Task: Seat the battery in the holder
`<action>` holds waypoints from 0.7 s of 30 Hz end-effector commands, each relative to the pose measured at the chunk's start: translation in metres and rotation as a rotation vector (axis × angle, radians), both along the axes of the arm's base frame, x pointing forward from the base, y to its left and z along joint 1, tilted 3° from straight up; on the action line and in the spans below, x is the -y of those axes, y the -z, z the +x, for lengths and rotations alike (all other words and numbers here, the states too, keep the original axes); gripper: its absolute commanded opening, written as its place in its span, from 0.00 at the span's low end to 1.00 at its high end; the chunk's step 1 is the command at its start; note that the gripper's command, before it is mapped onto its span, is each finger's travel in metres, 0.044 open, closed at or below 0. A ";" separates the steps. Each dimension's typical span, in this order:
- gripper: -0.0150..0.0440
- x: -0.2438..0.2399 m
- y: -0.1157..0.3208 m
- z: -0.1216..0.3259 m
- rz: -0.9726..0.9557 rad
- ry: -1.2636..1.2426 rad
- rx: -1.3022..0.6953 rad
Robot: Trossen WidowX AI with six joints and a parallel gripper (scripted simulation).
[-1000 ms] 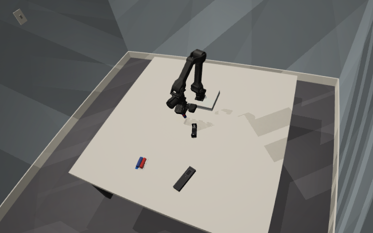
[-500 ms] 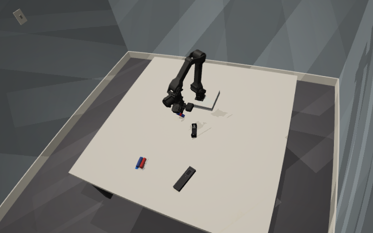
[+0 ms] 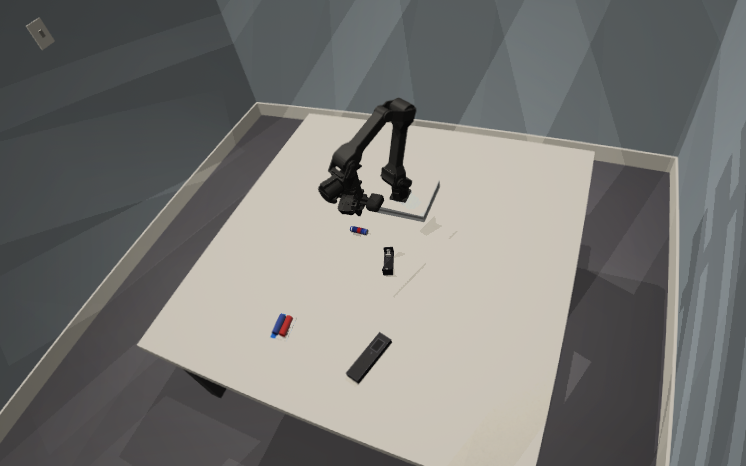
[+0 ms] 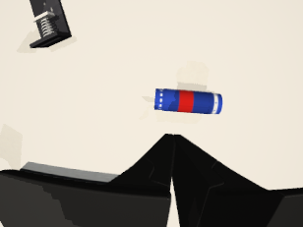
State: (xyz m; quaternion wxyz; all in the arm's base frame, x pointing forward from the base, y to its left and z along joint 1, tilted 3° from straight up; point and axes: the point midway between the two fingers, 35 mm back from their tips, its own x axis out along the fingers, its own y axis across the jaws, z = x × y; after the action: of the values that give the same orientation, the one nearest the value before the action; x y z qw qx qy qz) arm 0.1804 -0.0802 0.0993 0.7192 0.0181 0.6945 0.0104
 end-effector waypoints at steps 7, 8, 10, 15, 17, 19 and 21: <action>0.25 0.001 -0.022 -0.002 -0.004 -0.003 0.003; 0.25 0.000 -0.020 -0.002 -0.002 0.000 0.004; 0.25 0.000 -0.020 -0.002 -0.002 0.000 0.004; 0.39 0.003 -0.013 -0.001 0.004 0.156 -0.002; 0.48 0.006 -0.004 0.000 0.011 0.366 -0.010; 0.57 0.009 0.005 0.001 0.018 0.575 -0.019; 0.65 0.011 0.014 0.001 0.025 0.785 -0.027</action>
State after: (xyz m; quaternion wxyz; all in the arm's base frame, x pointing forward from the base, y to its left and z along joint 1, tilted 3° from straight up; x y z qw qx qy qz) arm 0.1841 -0.0889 0.1023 0.7008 0.1882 0.6695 -0.1587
